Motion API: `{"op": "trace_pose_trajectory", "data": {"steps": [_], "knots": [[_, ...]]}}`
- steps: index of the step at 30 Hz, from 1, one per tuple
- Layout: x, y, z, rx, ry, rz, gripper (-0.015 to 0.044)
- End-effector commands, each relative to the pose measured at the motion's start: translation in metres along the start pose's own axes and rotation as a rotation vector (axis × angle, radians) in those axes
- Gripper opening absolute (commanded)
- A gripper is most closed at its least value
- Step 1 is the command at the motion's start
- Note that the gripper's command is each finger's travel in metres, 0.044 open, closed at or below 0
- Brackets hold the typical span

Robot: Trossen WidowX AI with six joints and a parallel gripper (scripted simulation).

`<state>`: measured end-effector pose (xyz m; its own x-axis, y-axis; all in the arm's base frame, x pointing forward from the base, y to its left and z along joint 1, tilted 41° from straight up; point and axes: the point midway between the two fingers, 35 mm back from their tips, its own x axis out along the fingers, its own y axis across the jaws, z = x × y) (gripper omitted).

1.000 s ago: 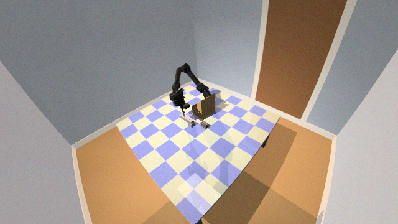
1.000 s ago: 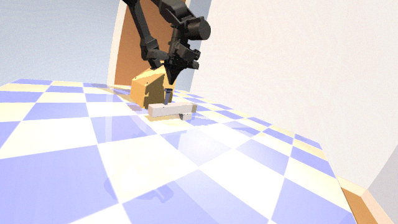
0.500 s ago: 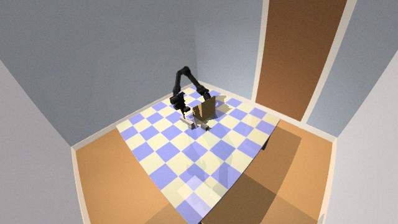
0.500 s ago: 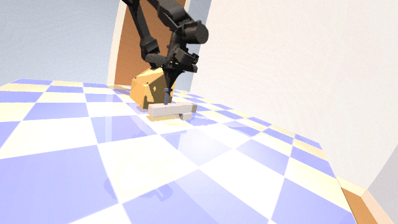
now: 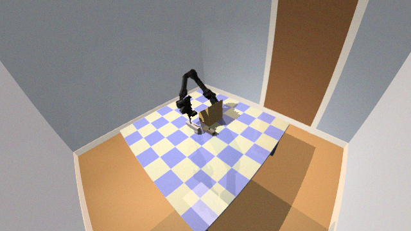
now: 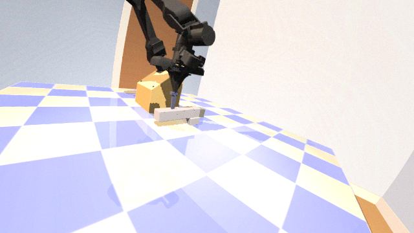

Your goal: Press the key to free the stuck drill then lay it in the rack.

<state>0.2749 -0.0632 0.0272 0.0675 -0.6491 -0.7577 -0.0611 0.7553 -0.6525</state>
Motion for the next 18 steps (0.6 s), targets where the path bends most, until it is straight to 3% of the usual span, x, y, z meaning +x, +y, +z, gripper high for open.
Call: {"op": "trace_pose_trajectory", "data": {"steps": [1,18], "knots": [[0.0019,0.0009,-0.007,-0.011,0.012,-0.004,0.0],[0.0058,0.0006,-0.0041,-0.011,0.012,-0.005,0.0]]}}
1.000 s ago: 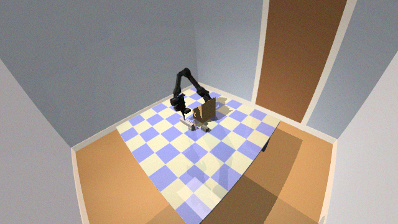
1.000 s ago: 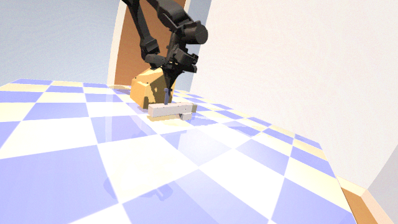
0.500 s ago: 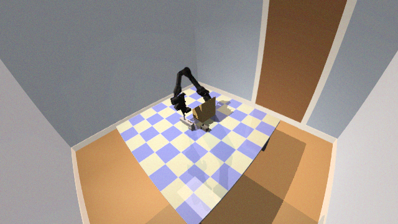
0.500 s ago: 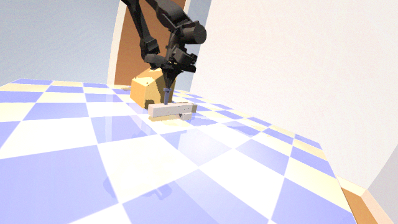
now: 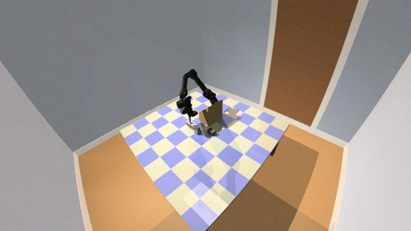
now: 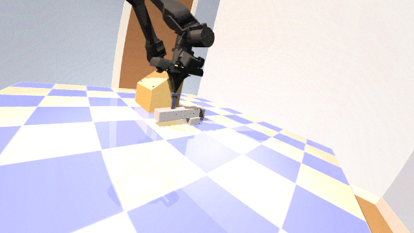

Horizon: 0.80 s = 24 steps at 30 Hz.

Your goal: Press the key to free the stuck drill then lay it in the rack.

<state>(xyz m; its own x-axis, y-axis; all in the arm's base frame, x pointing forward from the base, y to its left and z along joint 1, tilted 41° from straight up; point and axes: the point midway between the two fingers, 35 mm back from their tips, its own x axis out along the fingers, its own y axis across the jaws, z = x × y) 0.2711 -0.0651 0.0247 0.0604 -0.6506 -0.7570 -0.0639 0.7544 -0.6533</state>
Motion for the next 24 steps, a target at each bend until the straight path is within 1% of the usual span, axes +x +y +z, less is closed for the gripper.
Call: {"op": "trace_pose_trajectory", "data": {"steps": [1,24], "knots": [[0.004,0.0,0.0,-0.008,0.004,-0.004,0.0],[0.015,-0.001,0.002,-0.008,0.004,-0.004,0.0]]}}
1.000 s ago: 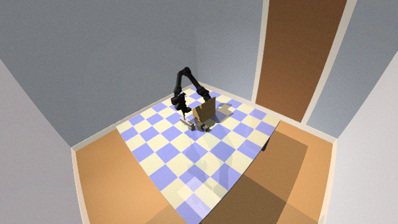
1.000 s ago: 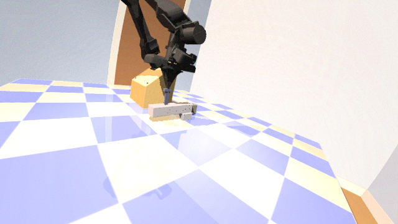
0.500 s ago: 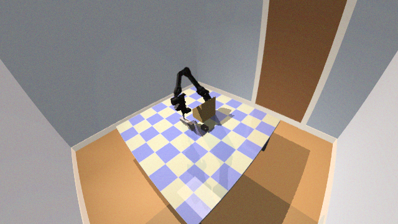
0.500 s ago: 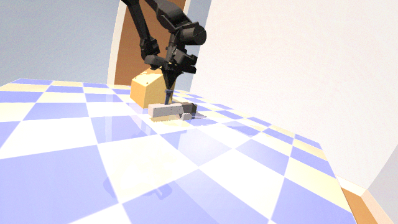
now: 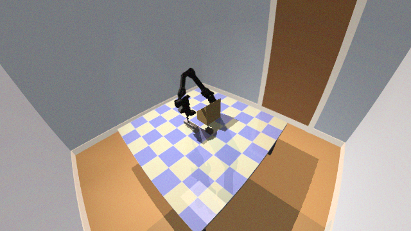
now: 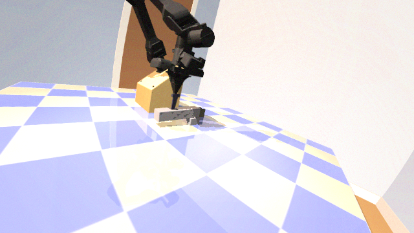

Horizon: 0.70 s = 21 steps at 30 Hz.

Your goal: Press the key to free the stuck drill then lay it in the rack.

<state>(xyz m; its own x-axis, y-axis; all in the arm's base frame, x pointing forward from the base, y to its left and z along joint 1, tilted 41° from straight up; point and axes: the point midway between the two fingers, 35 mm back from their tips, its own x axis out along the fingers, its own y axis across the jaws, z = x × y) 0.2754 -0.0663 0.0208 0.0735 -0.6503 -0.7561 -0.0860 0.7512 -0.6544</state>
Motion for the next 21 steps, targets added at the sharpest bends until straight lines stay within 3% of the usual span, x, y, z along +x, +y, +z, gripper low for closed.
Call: {"op": "trace_pose_trajectory", "data": {"steps": [1,11,21], "knots": [[0.012,-0.002,-0.003,0.014,0.017,-0.003,0.0],[0.017,-0.003,-0.005,0.014,0.018,-0.003,0.0],[-0.054,0.0,0.003,0.014,0.017,0.0,0.0263]]}}
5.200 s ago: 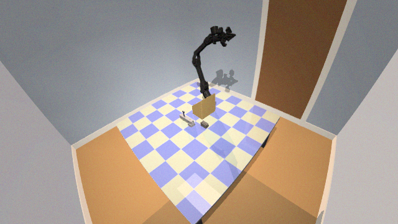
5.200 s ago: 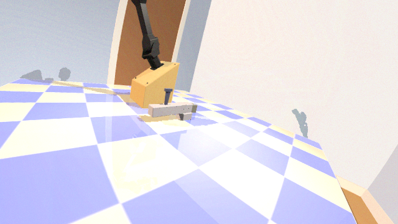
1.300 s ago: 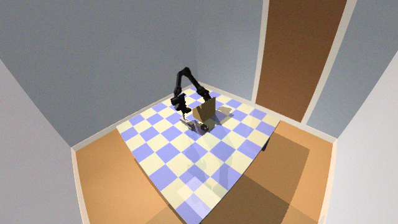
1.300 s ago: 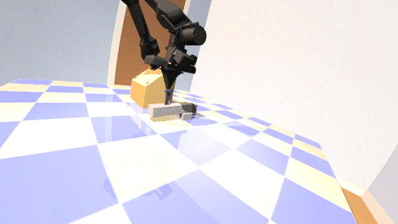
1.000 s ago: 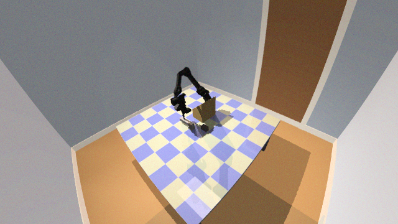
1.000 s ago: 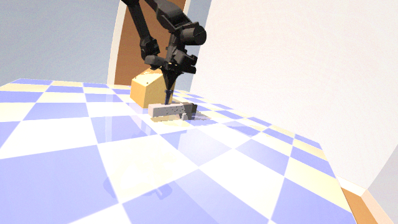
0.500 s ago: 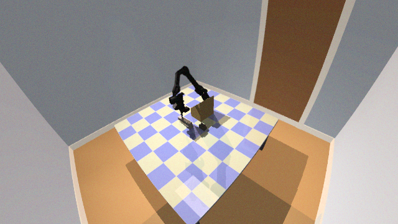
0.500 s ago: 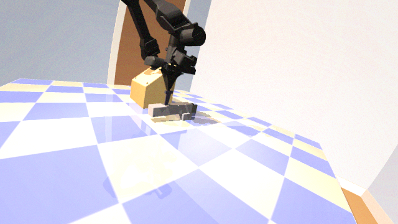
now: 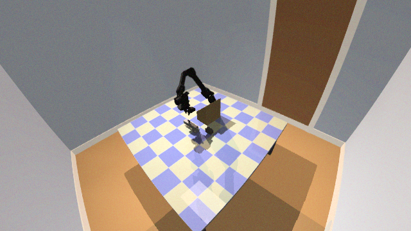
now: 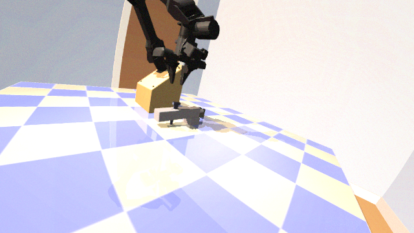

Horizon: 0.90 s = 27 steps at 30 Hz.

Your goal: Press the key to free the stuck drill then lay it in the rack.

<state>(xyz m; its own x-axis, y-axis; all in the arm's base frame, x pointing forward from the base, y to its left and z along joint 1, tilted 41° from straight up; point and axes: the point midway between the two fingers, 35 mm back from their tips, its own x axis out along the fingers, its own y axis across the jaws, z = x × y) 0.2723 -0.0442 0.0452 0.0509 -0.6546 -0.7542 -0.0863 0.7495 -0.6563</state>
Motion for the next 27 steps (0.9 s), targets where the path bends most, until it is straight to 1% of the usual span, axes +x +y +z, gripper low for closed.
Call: {"op": "trace_pose_trajectory", "data": {"steps": [1,2,4,7,12,20,22,27], "knots": [[-0.021,-0.001,0.003,0.014,-0.006,0.003,0.0289],[-0.021,-0.001,0.003,0.014,-0.006,0.003,0.0315],[-0.008,0.008,0.007,-0.073,-0.015,0.001,0.0368],[0.009,0.044,0.017,-0.414,-0.015,0.004,0.044],[0.042,0.107,0.02,-0.993,-0.015,0.004,0.044],[0.074,0.16,0.007,-1.515,-0.012,0.001,0.044],[0.077,0.164,0.006,-1.555,-0.011,0.0,0.044],[0.077,0.164,0.006,-1.555,-0.011,0.0,0.044]]}}
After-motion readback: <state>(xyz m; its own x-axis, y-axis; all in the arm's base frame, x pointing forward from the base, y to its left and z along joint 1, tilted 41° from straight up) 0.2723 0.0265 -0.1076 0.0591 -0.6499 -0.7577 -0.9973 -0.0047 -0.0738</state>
